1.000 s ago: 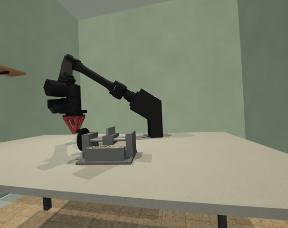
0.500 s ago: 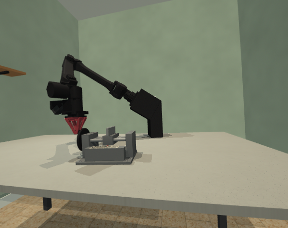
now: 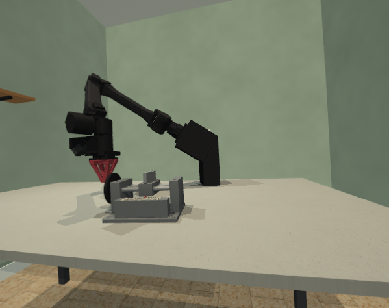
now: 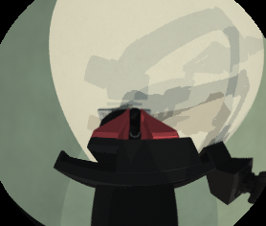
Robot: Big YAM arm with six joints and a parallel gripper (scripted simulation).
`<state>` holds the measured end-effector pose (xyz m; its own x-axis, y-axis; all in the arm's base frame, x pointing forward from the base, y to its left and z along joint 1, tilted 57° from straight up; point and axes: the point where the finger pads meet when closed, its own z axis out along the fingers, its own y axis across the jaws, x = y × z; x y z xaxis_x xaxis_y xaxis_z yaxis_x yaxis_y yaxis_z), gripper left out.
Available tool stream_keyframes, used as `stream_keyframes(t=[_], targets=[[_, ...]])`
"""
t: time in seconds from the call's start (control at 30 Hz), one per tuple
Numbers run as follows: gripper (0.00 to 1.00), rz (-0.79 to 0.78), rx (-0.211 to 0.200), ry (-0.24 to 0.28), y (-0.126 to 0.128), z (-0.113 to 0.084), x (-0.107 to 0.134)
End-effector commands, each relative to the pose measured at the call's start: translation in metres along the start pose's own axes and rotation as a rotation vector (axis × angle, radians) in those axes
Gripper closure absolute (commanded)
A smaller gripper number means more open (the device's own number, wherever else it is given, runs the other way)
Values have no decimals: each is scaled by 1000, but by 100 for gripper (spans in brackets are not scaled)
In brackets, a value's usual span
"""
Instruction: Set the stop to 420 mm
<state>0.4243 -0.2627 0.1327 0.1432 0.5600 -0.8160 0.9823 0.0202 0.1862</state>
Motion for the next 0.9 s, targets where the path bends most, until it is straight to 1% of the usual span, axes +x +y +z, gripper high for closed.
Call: stream_keyframes(t=[0.0, 0.2, 0.4, 0.53, 0.87], targets=[[94, 10, 27, -18, -15, 2, -12], [94, 13, 18, -22, -13, 5, -12], [94, -3, 31, -15, -18, 14, -4], [94, -9, 39, -11, -20, 16, -2], [94, -9, 34, -12, -20, 21, -1]])
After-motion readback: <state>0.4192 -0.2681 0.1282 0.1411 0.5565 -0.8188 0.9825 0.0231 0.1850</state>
